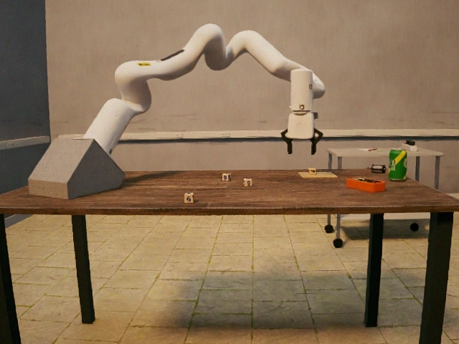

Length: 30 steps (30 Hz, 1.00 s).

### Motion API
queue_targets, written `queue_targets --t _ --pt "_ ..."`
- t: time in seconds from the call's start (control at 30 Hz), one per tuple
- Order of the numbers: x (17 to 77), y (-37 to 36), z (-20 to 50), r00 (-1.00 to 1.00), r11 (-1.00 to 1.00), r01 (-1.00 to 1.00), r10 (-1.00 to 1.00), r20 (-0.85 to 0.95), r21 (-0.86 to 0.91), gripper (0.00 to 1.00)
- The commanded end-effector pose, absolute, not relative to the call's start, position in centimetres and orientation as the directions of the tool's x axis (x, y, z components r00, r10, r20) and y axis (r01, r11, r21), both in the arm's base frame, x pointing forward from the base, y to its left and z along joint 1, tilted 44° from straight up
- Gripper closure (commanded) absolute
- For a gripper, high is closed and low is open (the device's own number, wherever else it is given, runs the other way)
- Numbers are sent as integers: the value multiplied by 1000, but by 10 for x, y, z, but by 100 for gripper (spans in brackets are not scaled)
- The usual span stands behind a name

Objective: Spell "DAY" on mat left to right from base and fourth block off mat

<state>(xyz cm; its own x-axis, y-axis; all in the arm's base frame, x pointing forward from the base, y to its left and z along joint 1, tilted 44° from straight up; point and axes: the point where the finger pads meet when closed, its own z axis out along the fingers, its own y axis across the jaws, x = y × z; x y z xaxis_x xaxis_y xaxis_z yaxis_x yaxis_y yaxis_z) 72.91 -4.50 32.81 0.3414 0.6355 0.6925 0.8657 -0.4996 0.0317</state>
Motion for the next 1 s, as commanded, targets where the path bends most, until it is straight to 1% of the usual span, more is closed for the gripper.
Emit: queue_targets --t 0.0,0.03,0.37,0.47,0.5,0.97 --pt "741 -36 342 264 -442 892 676 688 93 0" --pt "749 -28 354 197 -391 909 707 679 144 0" --pt "773 4 395 -34 -207 927 782 622 311 0" --pt "775 8 399 -59 -187 926 788 613 328 0" --pt "775 8 399 -59 -187 926 788 613 328 36" --pt "775 8 399 -59 -187 926 788 613 328 36"
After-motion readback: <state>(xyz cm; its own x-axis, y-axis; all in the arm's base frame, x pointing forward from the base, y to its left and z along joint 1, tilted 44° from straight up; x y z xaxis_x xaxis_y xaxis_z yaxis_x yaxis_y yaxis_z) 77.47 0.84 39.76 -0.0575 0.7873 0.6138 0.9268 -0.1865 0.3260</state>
